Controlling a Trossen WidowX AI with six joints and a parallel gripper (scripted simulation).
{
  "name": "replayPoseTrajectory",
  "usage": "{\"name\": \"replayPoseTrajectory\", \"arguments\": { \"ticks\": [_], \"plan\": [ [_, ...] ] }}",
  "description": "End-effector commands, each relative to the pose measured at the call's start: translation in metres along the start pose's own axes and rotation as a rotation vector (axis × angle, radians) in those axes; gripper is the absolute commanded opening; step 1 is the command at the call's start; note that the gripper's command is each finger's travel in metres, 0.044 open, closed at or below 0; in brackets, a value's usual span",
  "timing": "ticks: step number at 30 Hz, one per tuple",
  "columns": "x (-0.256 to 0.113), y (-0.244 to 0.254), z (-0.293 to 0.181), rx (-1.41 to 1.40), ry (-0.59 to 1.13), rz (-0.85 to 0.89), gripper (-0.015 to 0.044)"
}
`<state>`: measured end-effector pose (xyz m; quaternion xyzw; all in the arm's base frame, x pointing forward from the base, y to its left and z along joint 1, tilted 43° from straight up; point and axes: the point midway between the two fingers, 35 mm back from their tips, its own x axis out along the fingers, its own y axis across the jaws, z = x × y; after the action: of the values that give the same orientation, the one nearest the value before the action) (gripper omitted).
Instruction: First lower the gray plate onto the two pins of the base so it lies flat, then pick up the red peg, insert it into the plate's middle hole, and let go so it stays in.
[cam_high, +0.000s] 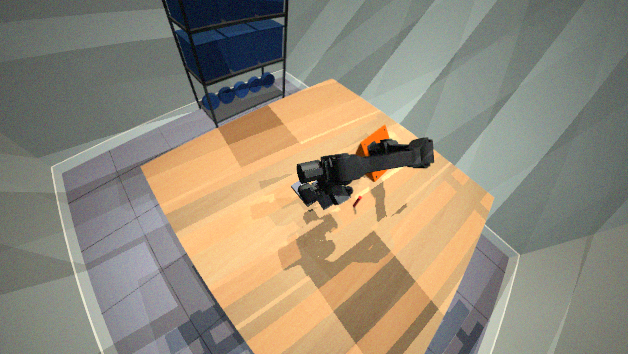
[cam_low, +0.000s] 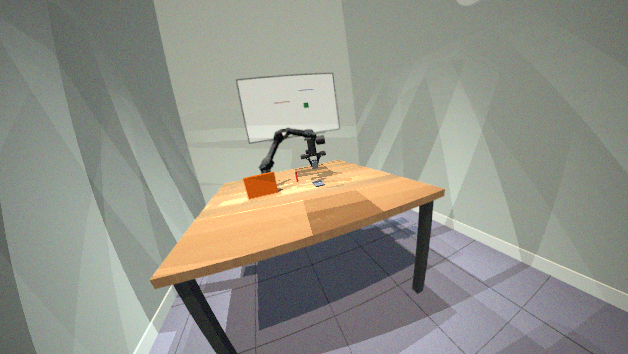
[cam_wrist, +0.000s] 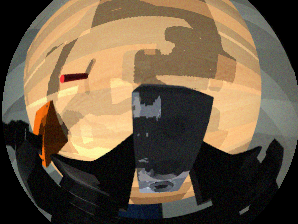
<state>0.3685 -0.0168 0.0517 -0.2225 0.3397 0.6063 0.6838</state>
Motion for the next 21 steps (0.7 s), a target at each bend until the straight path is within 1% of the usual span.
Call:
{"name": "replayPoseTrajectory", "arguments": {
  "ticks": [1,21],
  "plan": [
    [0.010,0.000,-0.017,-0.012,0.004,0.011,0.0000],
    [0.041,-0.003,-0.074,-0.105,0.004,0.011,0.0000]
  ]
}}
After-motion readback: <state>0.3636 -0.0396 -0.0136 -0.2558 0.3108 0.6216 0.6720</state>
